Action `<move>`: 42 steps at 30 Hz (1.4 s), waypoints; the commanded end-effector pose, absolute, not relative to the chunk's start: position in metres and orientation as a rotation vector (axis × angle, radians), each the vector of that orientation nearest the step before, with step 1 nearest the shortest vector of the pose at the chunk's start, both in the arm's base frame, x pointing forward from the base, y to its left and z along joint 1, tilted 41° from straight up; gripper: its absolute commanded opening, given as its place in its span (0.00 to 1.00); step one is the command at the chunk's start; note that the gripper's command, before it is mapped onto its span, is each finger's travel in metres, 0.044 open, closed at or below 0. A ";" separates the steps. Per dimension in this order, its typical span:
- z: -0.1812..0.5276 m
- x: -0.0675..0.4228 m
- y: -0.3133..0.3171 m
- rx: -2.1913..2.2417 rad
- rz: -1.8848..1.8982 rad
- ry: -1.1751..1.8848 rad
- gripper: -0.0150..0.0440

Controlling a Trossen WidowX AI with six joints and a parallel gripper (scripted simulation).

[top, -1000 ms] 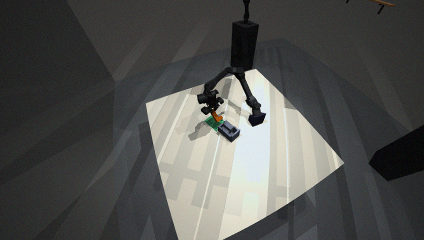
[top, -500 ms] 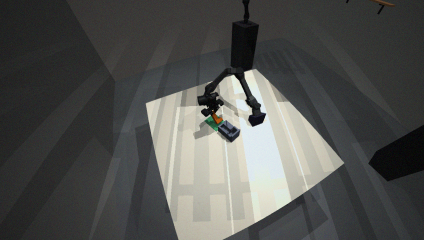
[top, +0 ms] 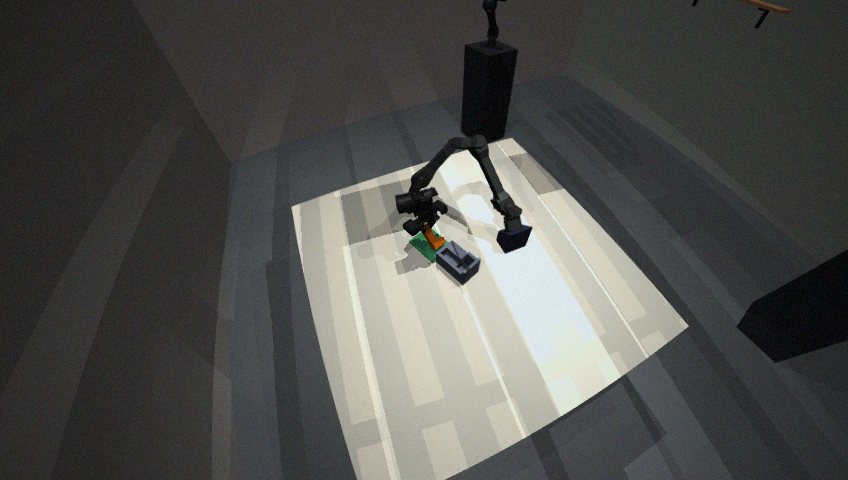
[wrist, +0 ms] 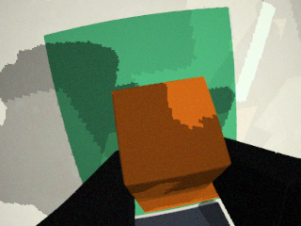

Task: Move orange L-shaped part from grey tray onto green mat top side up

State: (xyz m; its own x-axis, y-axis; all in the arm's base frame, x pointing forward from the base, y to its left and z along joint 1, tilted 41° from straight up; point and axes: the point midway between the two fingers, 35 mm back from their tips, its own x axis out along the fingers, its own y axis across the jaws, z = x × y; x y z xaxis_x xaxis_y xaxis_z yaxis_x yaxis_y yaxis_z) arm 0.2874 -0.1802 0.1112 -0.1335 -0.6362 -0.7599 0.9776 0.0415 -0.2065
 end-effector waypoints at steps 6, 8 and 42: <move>0.110 0.286 -0.181 0.516 -1.506 0.864 0.25; 0.110 0.286 -0.181 0.516 -1.506 0.864 0.25; 0.172 0.301 -0.127 0.515 -1.490 0.863 0.93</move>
